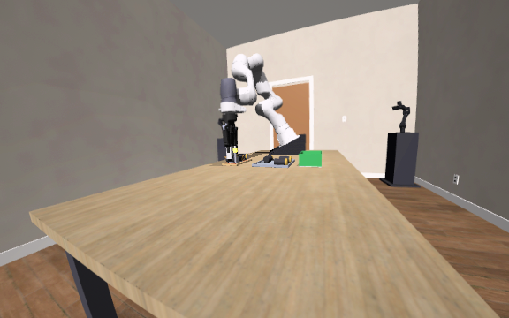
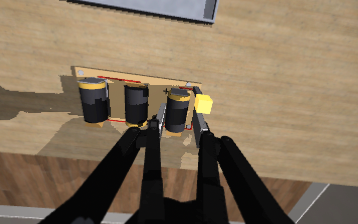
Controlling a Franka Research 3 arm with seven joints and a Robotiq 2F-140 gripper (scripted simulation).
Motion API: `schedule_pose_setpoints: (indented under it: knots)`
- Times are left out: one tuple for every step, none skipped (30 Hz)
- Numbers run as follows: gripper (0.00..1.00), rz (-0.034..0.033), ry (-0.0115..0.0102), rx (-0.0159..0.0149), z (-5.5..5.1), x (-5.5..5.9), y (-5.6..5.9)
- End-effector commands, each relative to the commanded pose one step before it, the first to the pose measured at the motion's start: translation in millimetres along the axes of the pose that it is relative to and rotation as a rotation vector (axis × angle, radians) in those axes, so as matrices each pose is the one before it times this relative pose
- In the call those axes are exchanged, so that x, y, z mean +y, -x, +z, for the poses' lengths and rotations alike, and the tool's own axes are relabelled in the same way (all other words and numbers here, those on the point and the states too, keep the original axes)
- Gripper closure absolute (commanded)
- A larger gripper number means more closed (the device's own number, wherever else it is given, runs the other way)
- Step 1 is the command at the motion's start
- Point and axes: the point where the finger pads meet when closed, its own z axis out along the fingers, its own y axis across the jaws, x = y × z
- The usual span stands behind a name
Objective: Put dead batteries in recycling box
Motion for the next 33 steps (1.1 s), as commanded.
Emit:
schedule_pose_setpoints:
  knots:
    - [0.71, 0.00678, -0.00960, -0.00481, -13.22, -2.61, 0.69]
    - [0.71, 0.00000, 0.00000, 0.00000, -4.82, 0.00, 0.00]
    - [0.71, 0.00000, 0.00000, 0.00000, -4.78, 0.00, 0.00]
    - [0.71, 0.00000, 0.00000, 0.00000, -4.64, 0.00, 0.00]
    - [0.71, 0.00000, 0.00000, 0.00000, -4.39, 0.00, 0.00]
    - [0.71, 0.00001, 0.00000, -0.00001, -4.05, 0.00, 0.01]
    - [0.71, -0.00002, 0.00000, 0.00002, -3.65, 0.01, -0.01]
    - [0.71, 0.00000, 0.00000, 0.00000, -3.18, 0.00, 0.00]
    - [0.71, 0.00001, 0.00000, -0.00001, -2.66, 0.00, 0.01]
    - [0.71, 0.00000, 0.00000, 0.00000, 0.00, 0.00, 0.00]
    - [0.71, 0.00000, 0.00000, 0.00000, 0.00, 0.00, 0.00]
    - [0.71, -0.00001, -0.00001, 0.00001, -2.12, 0.00, -0.01]
    - [0.71, 0.00000, 0.00000, 0.00000, -1.57, 0.00, 0.00]
    - [0.71, 0.00001, 0.00000, -0.00001, -1.04, 0.00, 0.01]
    - [0.71, 0.00001, 0.00000, -0.00001, -0.58, 0.00, 0.01]
    - [0.71, 0.00000, 0.00000, -0.00001, -0.23, 0.00, 0.00]
    - [0.71, 0.00000, 0.00000, 0.00000, -0.04, 0.00, 0.00]
    - [0.71, 0.00000, 0.00000, 0.00000, 0.00, 0.00, 0.00]
    - [0.71, 0.00000, 0.00000, 0.00000, 0.00, 0.00, 0.00]
    - [0.71, 0.00000, 0.00000, 0.00000, 0.00, 0.00, 0.00]
    - [0.71, 0.00000, 0.00000, 0.00000, 0.00, 0.00, 0.00]
    - [0.71, 0.00000, 0.00000, 0.00000, 0.00, 0.00, 0.00]
    - [0.71, 0.00000, 0.00000, 0.00000, 0.00, 0.00, 0.00]
    - [0.71, 0.00000, 0.00000, 0.00000, 0.00, 0.00, 0.00]
    - [0.71, 0.00000, 0.00000, 0.00000, 0.00, 0.00, 0.00]
    - [0.71, 0.00000, 0.00000, 0.00000, 0.00, 0.00, 0.00]
    - [0.71, 0.00000, 0.00000, 0.00000, 0.00, 0.00, 0.00]
    - [0.71, 0.00000, 0.00000, 0.00000, 0.00, 0.00, 0.00]
    - [0.71, 0.00000, 0.00000, 0.00000, 0.00, 0.00, 0.00]
    - [0.71, 0.00000, 0.00000, 0.00000, 0.00, 0.00, 0.00]
    - [0.71, 0.00000, 0.00000, 0.00000, 0.00, 0.00, 0.00]
    - [0.71, 0.00000, 0.00000, 0.00000, 0.00, 0.00, 0.00]
    - [0.71, 0.00000, 0.00000, 0.00000, 0.00, 0.00, 0.00]
